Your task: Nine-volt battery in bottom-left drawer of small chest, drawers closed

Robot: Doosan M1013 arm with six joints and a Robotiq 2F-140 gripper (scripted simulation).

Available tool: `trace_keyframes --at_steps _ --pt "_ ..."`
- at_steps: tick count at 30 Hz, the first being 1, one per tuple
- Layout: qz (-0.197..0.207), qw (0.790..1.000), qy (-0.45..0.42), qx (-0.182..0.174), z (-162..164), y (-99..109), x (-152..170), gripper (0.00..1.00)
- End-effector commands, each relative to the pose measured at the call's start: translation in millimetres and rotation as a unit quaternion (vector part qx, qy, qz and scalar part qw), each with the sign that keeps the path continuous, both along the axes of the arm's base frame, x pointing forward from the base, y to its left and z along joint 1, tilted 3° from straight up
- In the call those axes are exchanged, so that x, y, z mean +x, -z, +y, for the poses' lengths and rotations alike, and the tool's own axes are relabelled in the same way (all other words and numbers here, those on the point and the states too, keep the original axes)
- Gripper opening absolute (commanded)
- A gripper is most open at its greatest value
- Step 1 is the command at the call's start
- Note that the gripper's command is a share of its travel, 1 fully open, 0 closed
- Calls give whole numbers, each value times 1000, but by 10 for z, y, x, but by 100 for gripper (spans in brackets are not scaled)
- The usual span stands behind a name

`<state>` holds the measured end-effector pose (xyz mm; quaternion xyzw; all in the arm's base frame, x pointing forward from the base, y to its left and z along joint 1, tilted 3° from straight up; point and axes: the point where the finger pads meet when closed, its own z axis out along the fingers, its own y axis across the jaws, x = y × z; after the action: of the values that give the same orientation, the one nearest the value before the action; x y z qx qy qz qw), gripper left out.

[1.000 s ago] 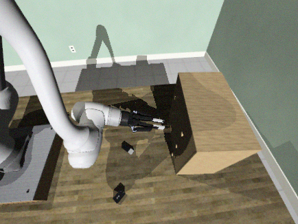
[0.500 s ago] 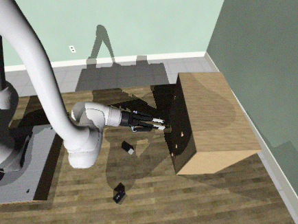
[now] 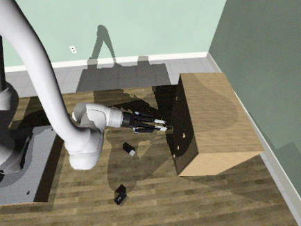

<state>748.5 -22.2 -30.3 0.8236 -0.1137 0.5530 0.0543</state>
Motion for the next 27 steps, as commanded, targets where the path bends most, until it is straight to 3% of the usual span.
trace_keyframes --at_steps 1,27 --pt "0 1000 0 0 -4 -1 16 20" --pt "0 1000 0 0 -81 13 321 20"
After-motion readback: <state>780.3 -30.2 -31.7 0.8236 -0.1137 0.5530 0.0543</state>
